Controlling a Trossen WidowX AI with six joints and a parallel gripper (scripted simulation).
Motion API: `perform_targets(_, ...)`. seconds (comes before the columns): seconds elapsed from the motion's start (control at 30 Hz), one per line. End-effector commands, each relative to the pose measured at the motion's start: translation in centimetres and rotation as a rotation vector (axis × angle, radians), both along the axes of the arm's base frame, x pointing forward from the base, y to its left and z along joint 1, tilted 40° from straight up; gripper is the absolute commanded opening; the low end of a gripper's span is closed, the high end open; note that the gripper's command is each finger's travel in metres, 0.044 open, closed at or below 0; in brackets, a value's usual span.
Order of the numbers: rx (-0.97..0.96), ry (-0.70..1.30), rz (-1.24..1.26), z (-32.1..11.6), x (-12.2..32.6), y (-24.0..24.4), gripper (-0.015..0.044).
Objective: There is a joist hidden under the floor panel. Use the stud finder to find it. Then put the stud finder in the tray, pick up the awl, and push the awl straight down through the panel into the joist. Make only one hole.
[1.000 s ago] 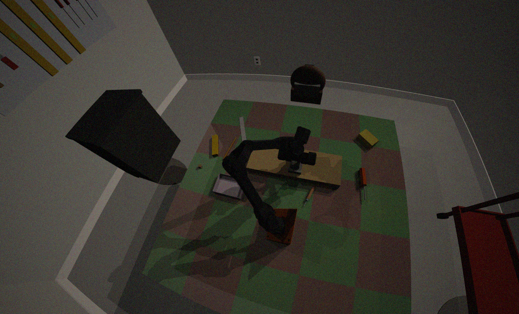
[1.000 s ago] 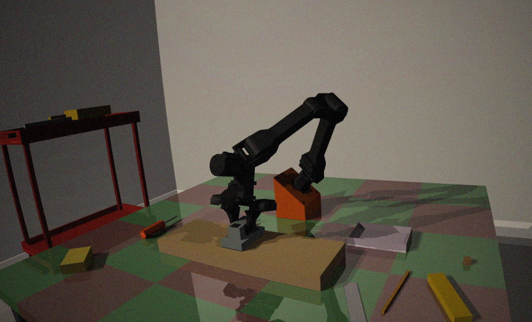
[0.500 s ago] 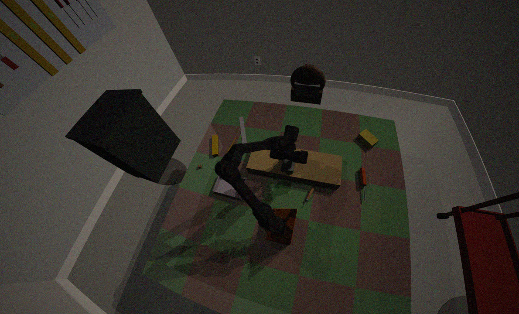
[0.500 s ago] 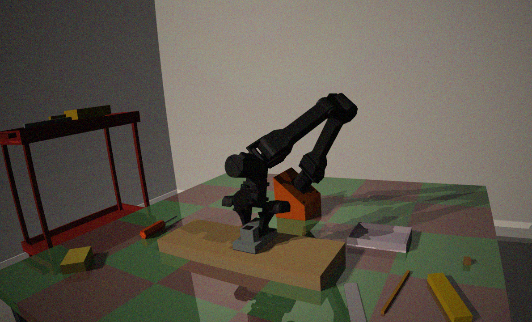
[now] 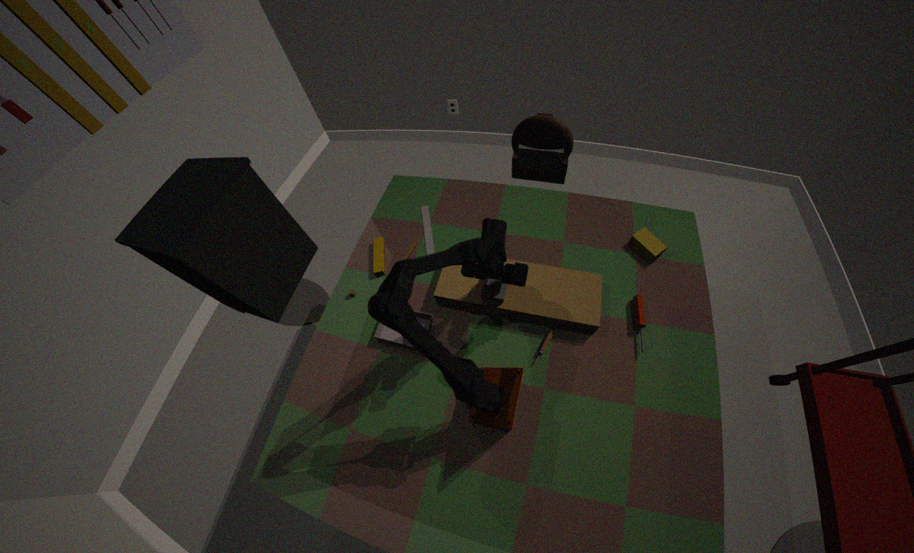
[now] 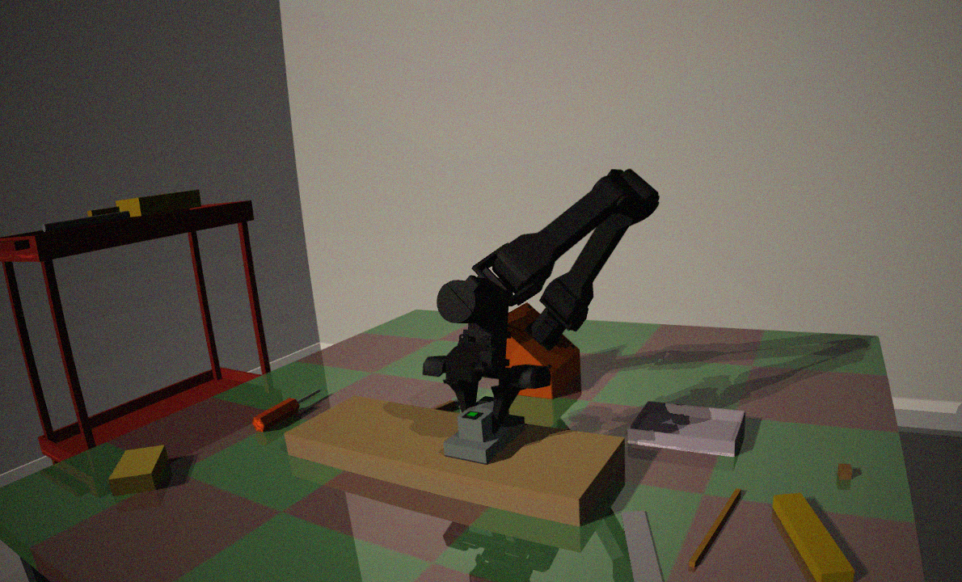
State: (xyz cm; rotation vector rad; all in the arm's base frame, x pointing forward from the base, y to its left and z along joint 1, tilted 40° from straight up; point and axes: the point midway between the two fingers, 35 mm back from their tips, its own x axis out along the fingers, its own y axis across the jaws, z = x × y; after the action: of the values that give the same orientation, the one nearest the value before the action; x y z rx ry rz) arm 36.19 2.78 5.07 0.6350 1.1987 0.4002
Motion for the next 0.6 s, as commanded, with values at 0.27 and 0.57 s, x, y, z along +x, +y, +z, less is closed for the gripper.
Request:
perform_targets(0.27,0.003,-0.001,0.005,2.4,0.1,2.8,0.0000)
perform_targets(0.57,0.004,-0.002,0.005,4.0,0.2,4.7,0.0000)
